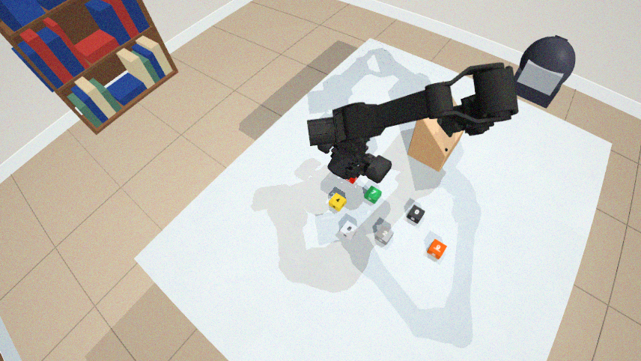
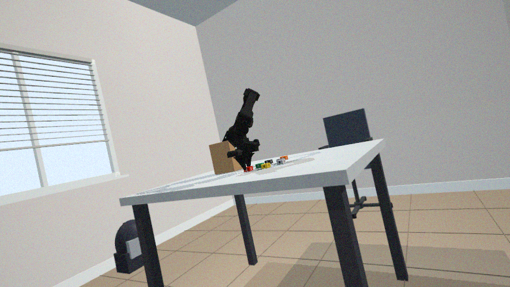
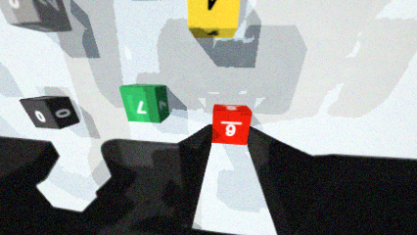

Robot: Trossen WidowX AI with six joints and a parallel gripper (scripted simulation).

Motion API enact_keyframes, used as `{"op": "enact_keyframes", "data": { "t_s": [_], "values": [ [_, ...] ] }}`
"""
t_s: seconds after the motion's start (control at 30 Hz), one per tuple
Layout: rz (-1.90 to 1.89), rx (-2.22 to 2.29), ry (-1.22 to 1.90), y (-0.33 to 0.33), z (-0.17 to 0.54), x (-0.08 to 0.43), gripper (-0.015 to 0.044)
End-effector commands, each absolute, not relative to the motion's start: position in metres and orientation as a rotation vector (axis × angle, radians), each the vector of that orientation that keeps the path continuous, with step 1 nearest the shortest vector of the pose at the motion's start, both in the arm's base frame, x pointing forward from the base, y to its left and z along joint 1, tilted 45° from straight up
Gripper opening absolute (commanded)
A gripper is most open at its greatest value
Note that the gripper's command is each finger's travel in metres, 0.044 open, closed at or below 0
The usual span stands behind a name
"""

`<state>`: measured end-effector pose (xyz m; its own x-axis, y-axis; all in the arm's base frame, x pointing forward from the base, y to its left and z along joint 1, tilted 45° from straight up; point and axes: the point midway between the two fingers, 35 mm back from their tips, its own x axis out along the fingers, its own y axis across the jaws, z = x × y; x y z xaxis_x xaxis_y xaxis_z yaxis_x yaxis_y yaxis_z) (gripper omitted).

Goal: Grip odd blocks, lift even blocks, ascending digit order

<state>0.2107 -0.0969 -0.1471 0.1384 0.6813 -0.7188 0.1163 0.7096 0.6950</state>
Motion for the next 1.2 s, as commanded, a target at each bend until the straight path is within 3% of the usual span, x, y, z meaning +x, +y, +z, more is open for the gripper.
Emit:
{"op": "enact_keyframes", "data": {
  "t_s": [0.0, 0.27, 0.6, 0.8, 0.97, 1.17],
  "values": [
    [0.462, 0.724, 1.395, -0.096, -0.147, 0.211, 0.0199],
    [0.462, 0.724, 1.395, -0.096, -0.147, 0.211, 0.0400],
    [0.461, 0.723, 1.396, -0.121, -0.122, 0.206, 0.0400],
    [0.458, 0.721, 1.398, -0.175, -0.066, 0.195, 0.0242],
    [0.459, 0.721, 1.398, -0.177, -0.064, 0.194, 0.0120],
    [0.459, 0.721, 1.398, -0.177, -0.064, 0.194, 0.0120]
  ]
}}
